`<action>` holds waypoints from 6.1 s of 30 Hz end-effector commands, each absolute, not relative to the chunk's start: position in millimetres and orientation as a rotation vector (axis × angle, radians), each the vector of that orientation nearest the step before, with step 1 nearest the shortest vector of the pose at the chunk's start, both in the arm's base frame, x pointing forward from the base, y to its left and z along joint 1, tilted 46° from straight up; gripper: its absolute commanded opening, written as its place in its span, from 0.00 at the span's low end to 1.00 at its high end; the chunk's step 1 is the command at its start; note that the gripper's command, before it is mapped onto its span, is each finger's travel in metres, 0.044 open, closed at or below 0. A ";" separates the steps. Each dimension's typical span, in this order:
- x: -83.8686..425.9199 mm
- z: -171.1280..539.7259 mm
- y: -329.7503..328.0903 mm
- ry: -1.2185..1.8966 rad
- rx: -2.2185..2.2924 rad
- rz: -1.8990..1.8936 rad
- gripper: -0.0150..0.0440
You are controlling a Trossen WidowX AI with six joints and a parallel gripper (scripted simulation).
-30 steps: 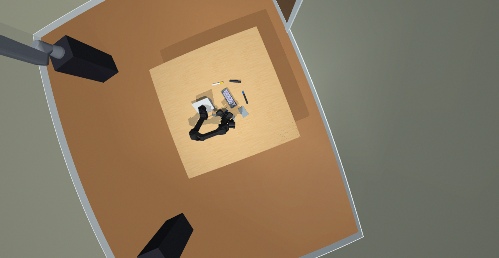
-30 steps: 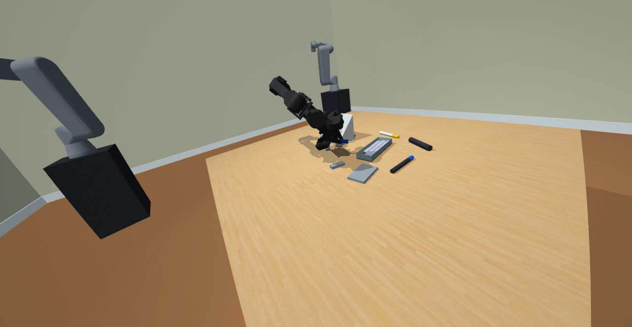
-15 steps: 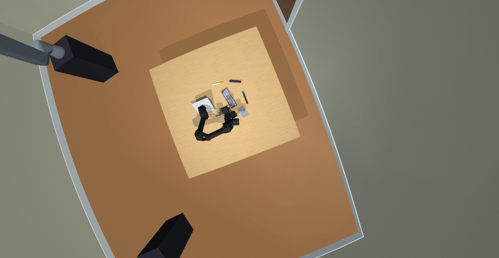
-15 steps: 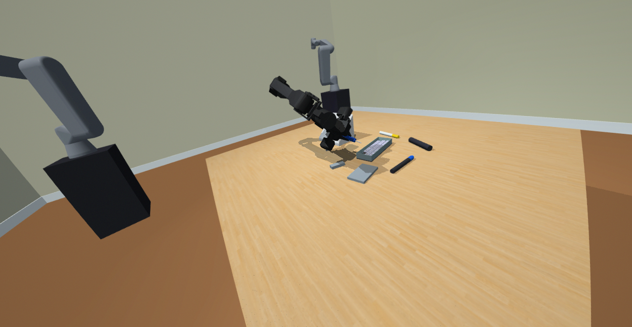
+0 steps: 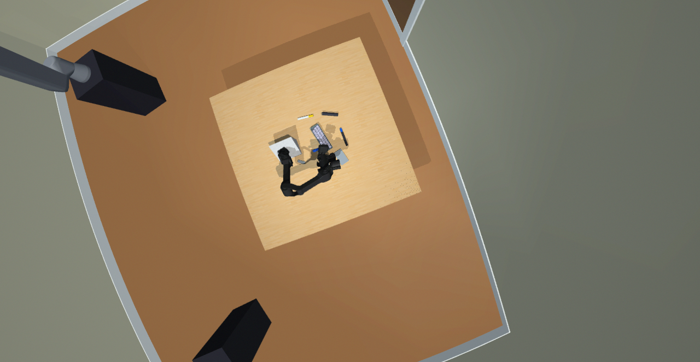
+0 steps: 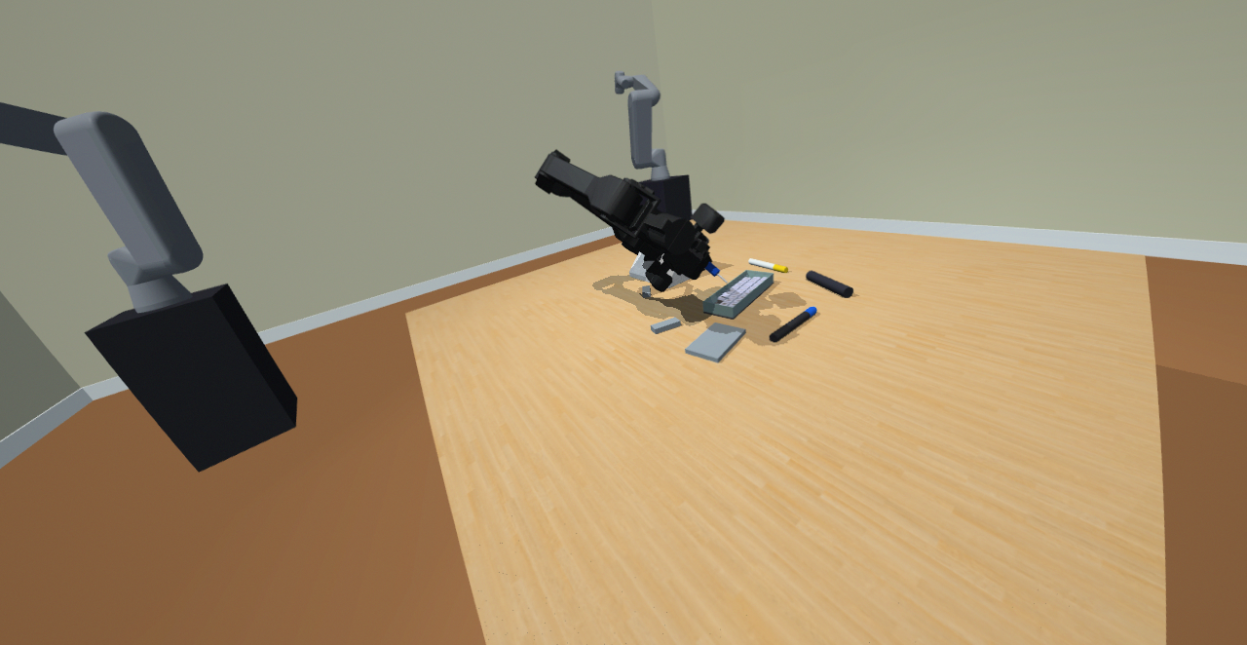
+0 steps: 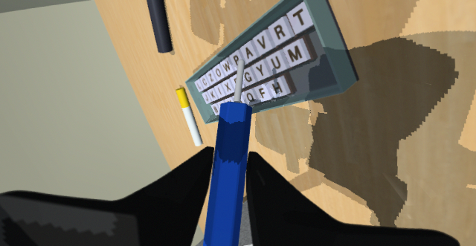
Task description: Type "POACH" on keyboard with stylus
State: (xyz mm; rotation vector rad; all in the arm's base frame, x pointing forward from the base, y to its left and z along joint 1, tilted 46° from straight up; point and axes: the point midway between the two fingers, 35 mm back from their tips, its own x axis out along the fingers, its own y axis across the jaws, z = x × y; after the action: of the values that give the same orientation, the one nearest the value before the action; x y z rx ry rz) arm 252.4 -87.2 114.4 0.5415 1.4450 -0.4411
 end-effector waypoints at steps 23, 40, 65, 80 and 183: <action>303.1 90.1 -48.7 1.456 1.226 -0.998 0.25; 312.5 65.5 -50.2 1.435 1.400 -1.208 0.25; 312.7 54.6 -61.0 1.434 1.399 -1.208 0.39; 313.5 55.4 -61.9 1.434 1.399 -1.208 0.39; 311.9 65.4 -47.7 1.441 1.391 -1.206 0.34</action>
State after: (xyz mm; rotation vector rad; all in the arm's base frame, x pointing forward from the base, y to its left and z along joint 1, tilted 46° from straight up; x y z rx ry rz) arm 312.0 -47.8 65.6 1.3919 1.4401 -1.2069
